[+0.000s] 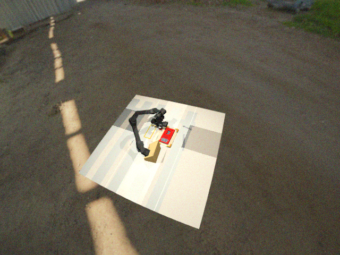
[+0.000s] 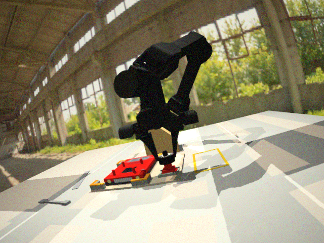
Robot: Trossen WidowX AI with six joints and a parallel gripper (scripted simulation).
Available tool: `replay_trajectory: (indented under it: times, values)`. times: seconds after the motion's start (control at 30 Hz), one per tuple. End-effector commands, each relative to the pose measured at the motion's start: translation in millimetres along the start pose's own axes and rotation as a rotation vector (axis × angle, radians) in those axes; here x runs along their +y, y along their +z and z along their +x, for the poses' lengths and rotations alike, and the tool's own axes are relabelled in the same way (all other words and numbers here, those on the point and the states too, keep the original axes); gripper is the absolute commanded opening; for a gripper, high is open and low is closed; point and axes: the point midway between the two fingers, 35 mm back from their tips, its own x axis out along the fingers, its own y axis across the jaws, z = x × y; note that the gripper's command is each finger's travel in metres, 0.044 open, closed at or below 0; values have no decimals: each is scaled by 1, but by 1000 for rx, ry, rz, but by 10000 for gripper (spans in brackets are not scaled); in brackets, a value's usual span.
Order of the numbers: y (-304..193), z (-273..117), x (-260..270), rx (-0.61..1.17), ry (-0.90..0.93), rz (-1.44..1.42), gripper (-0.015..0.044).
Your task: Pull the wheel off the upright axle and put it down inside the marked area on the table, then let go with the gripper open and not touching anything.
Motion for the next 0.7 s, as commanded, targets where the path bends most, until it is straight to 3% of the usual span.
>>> replay_trajectory:
  times: [0.0,0.67]
  values:
    - [1,-5,-1,-7,-3,-3,0]
    - [1,-12,-1,-8,-3,-1,0]
